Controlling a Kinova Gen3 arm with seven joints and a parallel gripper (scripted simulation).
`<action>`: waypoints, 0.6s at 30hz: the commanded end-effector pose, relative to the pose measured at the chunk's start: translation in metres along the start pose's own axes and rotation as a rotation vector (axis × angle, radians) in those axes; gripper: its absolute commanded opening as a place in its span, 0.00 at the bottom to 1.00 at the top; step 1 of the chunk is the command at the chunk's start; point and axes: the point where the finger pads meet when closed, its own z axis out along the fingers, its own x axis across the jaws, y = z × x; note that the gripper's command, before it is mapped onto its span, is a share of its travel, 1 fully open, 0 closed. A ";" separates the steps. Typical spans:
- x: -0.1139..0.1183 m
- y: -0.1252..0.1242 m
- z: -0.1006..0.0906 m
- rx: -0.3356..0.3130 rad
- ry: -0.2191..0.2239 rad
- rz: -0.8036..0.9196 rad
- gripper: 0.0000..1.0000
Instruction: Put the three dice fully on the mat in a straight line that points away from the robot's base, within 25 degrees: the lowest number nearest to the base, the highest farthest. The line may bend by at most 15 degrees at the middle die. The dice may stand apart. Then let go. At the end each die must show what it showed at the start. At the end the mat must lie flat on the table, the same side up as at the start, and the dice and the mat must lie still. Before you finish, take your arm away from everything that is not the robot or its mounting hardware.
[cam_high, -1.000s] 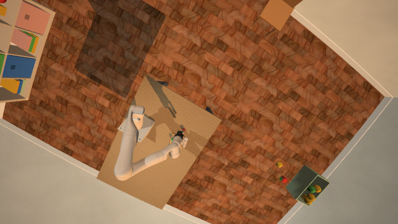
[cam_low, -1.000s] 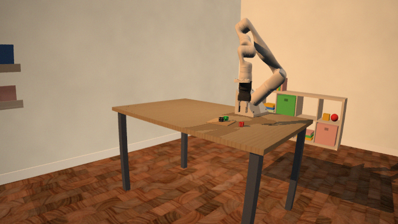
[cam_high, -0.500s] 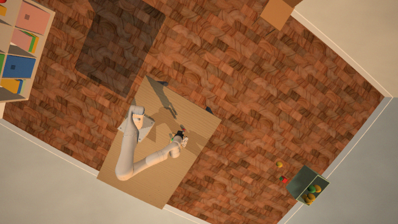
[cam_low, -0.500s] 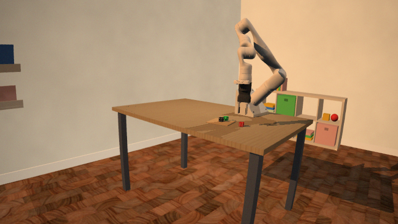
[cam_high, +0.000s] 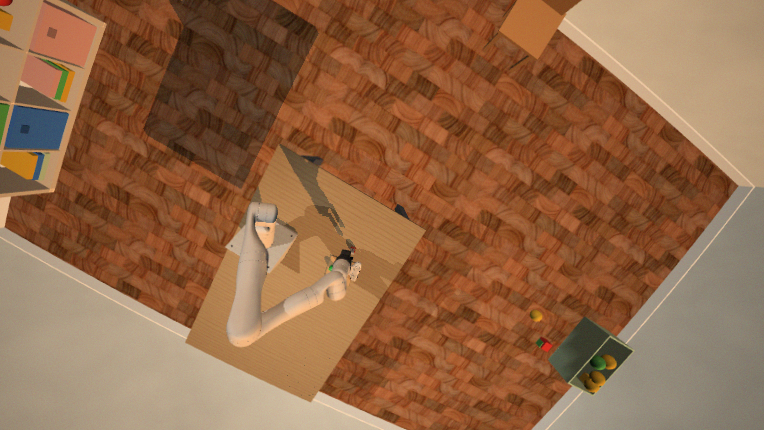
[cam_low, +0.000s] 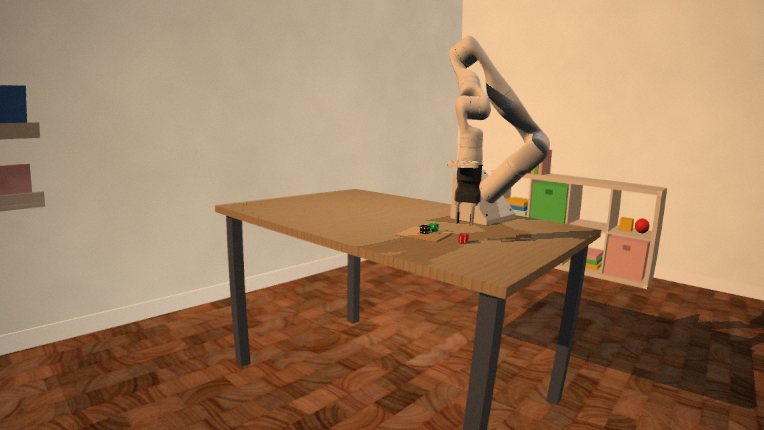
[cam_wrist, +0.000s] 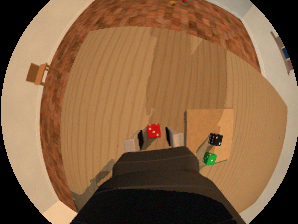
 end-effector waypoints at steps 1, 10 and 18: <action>-0.002 0.001 0.005 -0.005 -0.003 -0.004 0.79; -0.002 0.001 0.015 -0.005 -0.003 -0.004 0.79; -0.001 0.001 0.022 -0.005 -0.003 -0.004 0.79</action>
